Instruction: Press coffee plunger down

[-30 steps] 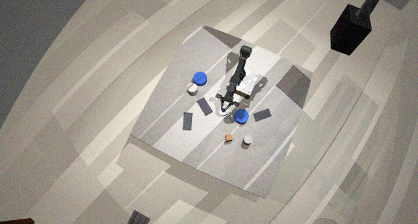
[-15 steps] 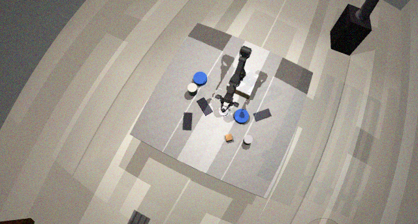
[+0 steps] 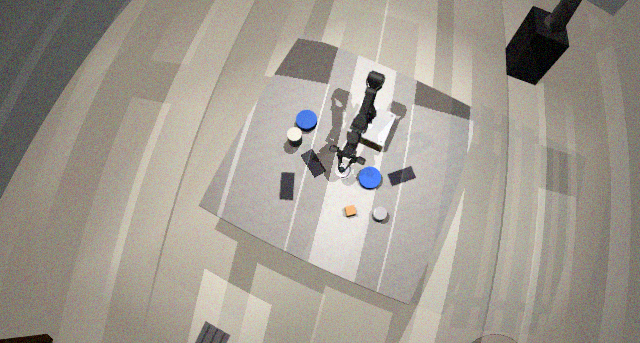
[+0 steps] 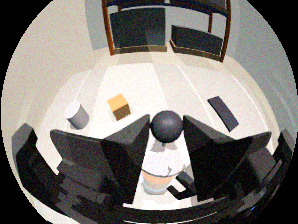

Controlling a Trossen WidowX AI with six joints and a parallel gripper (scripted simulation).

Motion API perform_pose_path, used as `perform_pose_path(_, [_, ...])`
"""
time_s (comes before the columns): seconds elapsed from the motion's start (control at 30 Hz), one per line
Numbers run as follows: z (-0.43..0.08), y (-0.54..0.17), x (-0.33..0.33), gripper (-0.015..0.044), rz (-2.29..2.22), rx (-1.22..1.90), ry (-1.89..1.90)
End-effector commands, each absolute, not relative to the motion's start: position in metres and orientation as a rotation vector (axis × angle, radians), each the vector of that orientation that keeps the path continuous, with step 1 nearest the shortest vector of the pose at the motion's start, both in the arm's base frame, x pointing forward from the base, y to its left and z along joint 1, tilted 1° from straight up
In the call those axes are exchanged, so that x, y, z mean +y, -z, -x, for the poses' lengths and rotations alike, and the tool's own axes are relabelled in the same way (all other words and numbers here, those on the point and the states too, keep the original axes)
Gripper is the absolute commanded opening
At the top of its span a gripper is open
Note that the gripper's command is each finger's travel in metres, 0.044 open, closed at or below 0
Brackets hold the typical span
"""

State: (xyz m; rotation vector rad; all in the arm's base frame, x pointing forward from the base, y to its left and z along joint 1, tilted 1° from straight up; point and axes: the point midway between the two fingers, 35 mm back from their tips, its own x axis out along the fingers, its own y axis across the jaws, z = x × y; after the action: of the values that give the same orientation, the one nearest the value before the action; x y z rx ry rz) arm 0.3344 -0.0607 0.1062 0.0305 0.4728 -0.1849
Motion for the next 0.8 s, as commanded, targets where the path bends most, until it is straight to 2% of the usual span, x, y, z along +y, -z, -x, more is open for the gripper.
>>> perform_pose_path(0.0, [-0.3345,-0.1013,-0.0608,0.0121,-0.024,0.492,0.182])
perform_pose_path(0.37, [-0.3349,-0.1061,-0.0608,0.0121,-0.030,0.474,0.185])
perform_pose_path(0.77, [-0.3349,-0.1061,-0.0608,0.0436,-0.030,0.474,0.185])
